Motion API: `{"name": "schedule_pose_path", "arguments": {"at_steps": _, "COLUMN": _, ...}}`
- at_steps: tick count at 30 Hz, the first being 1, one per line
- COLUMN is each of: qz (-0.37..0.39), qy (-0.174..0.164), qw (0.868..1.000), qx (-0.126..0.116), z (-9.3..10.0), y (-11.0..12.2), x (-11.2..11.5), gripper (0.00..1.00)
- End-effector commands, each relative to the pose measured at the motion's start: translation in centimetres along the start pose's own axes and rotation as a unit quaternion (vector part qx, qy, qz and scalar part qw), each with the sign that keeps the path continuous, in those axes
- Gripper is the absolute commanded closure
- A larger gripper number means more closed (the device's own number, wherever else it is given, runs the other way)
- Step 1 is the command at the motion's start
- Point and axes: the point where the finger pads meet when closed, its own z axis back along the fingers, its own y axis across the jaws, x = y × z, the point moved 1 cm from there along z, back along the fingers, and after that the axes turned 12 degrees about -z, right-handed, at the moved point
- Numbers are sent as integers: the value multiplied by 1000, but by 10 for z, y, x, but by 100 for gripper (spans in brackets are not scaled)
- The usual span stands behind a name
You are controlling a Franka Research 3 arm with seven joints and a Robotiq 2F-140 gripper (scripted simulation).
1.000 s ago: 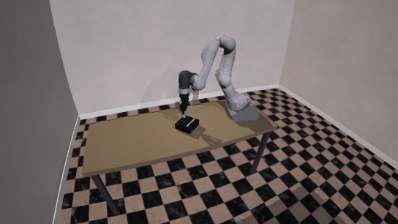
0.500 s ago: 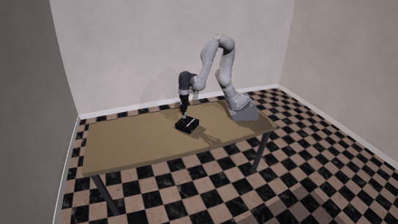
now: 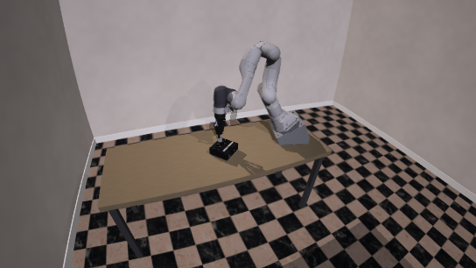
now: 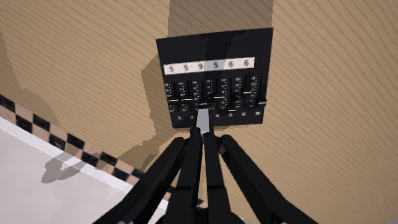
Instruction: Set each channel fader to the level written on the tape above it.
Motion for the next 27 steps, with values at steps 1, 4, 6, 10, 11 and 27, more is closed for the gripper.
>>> {"name": "schedule_pose_path", "arguments": {"at_steps": 1, "qz": -2, "qy": -1, "qw": 1000, "qx": 1, "z": 0, "y": 1, "x": 1, "gripper": 100}}
{"name": "schedule_pose_path", "arguments": {"at_steps": 4, "qz": -2, "qy": -1, "qw": 1000, "qx": 1, "z": 0, "y": 1, "x": 1, "gripper": 100}}
{"name": "schedule_pose_path", "arguments": {"at_steps": 6, "qz": -2, "qy": -1, "qw": 1000, "qx": 1, "z": 0, "y": 1, "x": 1, "gripper": 100}}
{"name": "schedule_pose_path", "arguments": {"at_steps": 10, "qz": -2, "qy": -1, "qw": 1000, "qx": 1, "z": 0, "y": 1, "x": 1, "gripper": 100}}
{"name": "schedule_pose_path", "arguments": {"at_steps": 11, "qz": -2, "qy": -1, "qw": 1000, "qx": 1, "z": 0, "y": 1, "x": 1, "gripper": 100}}
{"name": "schedule_pose_path", "arguments": {"at_steps": 27, "qz": -2, "qy": -1, "qw": 1000, "qx": 1, "z": 0, "y": 0, "x": -1, "gripper": 100}}
